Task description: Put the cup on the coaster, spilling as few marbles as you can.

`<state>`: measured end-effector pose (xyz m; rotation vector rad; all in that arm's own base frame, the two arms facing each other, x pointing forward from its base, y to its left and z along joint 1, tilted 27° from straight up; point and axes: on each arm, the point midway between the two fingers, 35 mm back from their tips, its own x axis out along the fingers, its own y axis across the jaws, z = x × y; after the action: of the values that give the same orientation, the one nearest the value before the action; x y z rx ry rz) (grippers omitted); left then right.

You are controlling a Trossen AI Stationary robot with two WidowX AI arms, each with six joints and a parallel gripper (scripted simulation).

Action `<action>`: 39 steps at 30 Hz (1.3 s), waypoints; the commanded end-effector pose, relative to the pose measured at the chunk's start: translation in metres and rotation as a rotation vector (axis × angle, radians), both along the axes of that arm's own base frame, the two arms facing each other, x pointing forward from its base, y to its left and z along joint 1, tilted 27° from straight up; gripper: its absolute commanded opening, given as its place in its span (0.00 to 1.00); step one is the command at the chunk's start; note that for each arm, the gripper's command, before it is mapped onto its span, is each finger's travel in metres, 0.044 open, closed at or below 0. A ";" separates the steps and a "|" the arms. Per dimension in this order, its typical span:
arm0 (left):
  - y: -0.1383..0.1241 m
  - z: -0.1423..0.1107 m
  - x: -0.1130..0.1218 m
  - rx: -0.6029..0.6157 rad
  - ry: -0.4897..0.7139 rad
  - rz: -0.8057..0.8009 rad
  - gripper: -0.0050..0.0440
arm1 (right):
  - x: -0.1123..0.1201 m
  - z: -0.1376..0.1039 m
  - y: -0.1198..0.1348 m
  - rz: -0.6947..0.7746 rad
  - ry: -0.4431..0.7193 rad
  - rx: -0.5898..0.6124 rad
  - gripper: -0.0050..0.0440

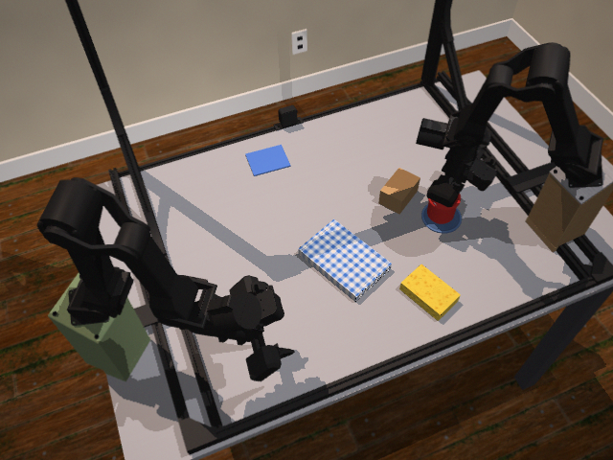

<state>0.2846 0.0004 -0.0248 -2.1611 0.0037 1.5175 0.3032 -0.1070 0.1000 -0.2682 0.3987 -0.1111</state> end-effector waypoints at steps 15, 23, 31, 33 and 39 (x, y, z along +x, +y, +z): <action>-0.001 -0.004 0.001 -0.002 -0.004 -0.014 0.10 | 0.000 0.000 0.000 0.000 0.000 0.000 0.92; -0.001 -0.004 0.001 -0.002 -0.004 -0.014 0.10 | 0.000 0.000 0.000 0.000 0.000 0.000 0.92; -0.001 -0.004 0.001 -0.002 -0.004 -0.014 0.25 | 0.000 0.000 0.000 0.000 0.000 0.000 0.92; -0.001 -0.004 0.001 -0.002 -0.004 -0.014 0.34 | 0.000 0.000 0.000 0.000 0.000 0.000 0.92; -0.001 -0.004 0.001 -0.002 -0.004 -0.014 0.34 | 0.000 0.000 0.000 0.000 0.000 0.000 0.92</action>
<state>0.2858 -0.0006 -0.0288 -2.1592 0.0151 1.5061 0.3032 -0.1070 0.1000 -0.2682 0.3988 -0.1111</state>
